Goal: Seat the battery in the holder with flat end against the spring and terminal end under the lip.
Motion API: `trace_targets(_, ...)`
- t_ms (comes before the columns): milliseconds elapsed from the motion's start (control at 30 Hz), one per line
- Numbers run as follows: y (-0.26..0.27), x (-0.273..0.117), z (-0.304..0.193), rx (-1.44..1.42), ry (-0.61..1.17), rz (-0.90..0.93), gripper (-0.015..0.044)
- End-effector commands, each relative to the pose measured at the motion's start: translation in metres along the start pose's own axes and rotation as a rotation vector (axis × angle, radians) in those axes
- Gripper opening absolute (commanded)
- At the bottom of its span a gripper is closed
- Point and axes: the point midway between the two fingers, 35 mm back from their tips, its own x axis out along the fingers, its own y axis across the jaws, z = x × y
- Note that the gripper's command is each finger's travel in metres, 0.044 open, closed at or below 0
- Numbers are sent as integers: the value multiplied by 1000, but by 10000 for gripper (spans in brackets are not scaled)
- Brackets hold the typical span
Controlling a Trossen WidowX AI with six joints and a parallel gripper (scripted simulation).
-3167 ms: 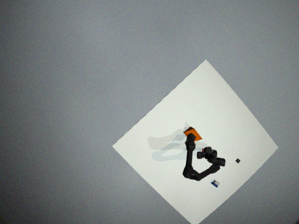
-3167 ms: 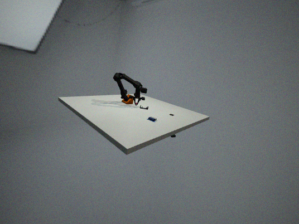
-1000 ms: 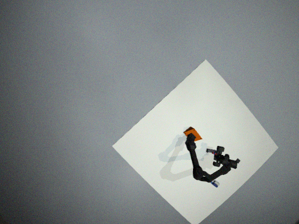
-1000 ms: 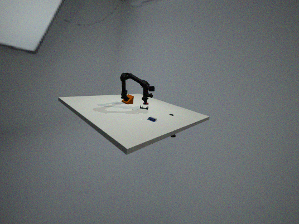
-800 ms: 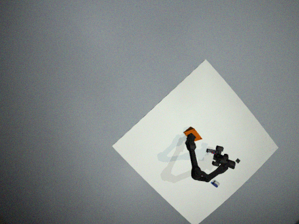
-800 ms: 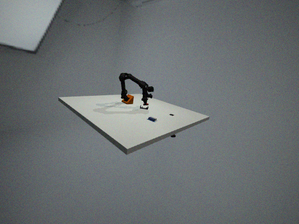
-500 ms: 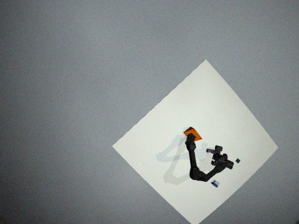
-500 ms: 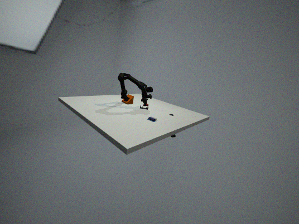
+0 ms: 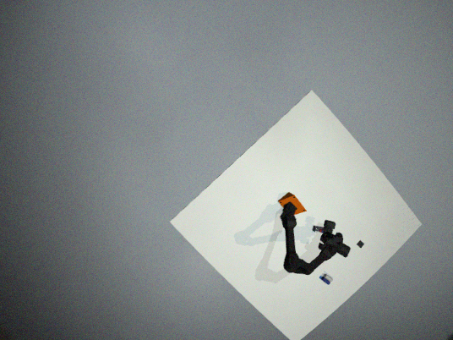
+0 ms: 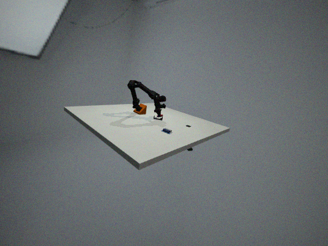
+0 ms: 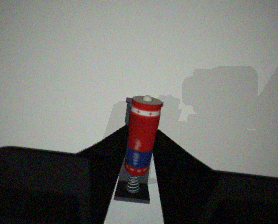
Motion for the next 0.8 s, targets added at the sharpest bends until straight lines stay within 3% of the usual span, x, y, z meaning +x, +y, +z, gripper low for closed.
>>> trace_targets(0, 1, 2, -2, -4, -21, 7, 76)
trace_targets(767, 0, 7, -11, -8, -155, 6, 76)
